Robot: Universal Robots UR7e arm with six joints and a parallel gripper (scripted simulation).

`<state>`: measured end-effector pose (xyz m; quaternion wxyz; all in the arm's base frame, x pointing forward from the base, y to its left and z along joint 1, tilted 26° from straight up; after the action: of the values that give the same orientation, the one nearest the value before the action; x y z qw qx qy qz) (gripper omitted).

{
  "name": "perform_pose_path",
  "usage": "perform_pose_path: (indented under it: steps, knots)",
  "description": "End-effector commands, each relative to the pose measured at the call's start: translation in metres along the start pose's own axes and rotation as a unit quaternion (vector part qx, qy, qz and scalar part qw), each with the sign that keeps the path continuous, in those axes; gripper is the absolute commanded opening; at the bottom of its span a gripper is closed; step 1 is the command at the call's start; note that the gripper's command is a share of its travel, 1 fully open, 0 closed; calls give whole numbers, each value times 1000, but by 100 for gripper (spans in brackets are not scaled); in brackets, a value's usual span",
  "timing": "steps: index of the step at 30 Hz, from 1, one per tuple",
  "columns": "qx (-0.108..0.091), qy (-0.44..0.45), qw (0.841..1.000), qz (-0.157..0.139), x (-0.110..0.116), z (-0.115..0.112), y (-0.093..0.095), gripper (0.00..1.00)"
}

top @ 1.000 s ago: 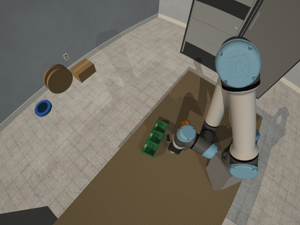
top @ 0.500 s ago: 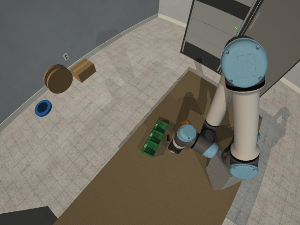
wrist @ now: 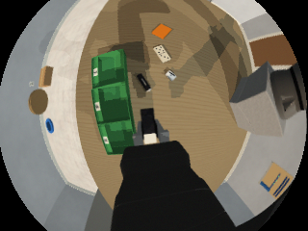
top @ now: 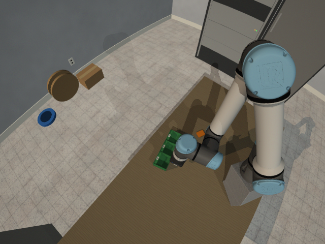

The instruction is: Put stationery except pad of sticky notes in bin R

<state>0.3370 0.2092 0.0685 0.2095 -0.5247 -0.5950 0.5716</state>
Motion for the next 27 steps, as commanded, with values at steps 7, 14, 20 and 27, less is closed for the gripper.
perform_pose_path:
  steps: [7, 14, 20, 27]
  knots:
    - [2, -13, 1000, 0, 19, -48, 1, 45]
    - [2, -13, 1000, 0, 31, -77, 1, 45]
    - [2, -13, 1000, 0, 31, -78, 1, 45]
    - [2, -13, 1000, 0, 30, -74, 1, 45]
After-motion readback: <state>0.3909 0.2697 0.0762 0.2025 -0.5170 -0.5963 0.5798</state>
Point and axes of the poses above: the point where the finger pads meet when closed, its own y axis out along the fingers, its own z axis across the jaws, x = y × z, the point moved 10 cm from there along -y, back along the fingers, and after that the axes turned 5 degrees about -y, right-handed, at the moved point
